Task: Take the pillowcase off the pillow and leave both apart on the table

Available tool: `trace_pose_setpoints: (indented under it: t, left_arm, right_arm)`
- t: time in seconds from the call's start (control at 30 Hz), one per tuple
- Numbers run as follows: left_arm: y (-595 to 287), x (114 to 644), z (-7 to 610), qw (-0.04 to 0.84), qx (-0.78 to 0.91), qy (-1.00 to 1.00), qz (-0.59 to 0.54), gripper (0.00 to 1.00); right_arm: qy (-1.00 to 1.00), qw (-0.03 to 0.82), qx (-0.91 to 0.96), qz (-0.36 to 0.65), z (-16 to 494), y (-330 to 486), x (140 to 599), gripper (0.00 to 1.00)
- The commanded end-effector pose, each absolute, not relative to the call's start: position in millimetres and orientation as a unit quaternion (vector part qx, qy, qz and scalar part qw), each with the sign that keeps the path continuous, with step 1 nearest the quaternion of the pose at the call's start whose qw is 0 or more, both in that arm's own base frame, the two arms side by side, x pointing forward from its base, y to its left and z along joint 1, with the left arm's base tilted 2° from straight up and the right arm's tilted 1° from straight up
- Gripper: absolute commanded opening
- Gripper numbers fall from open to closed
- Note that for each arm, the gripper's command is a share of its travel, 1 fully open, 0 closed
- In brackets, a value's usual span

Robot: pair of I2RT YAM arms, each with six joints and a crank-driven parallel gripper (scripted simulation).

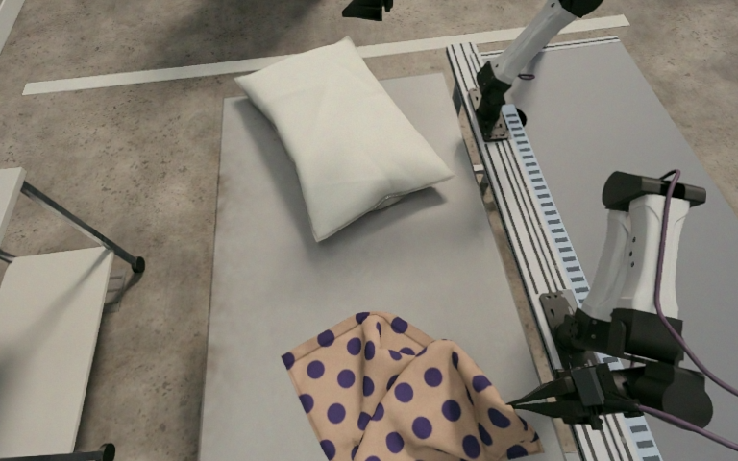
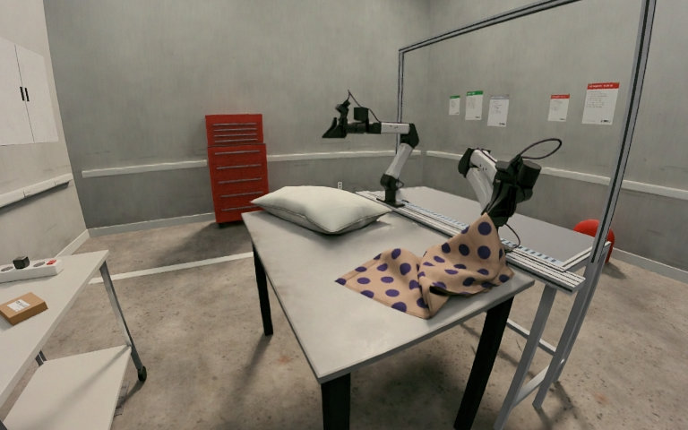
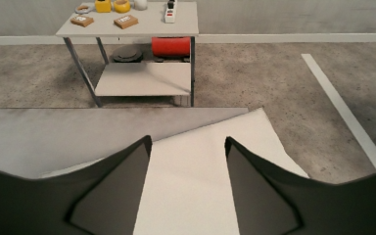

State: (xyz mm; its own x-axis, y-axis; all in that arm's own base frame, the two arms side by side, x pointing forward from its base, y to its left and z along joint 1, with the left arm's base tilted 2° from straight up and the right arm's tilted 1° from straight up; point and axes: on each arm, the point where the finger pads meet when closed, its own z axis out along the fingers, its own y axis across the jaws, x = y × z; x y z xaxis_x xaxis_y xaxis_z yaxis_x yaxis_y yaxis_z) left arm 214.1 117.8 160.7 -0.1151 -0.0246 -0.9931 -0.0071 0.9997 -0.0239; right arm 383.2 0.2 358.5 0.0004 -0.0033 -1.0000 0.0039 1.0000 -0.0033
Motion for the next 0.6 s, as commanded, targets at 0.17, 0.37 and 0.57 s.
trace_pose_setpoints:
  t: [0.17,0.37,0.57]
  left_arm:
    - [120,202,138,0.575,-0.007,0.818,0.014,0.01]
    - [111,190,125,0.525,0.006,0.851,0.009,0.01]
    - [109,186,124,0.510,0.013,0.860,0.006,0.01]
  right_arm:
    - [0.708,0.706,-0.001,-0.006,355,-1,385,0.63]
    - [0.708,0.706,-0.001,-0.006,355,-1,385,0.63]
    - [0.708,0.706,-0.001,-0.006,355,-1,385,0.63]
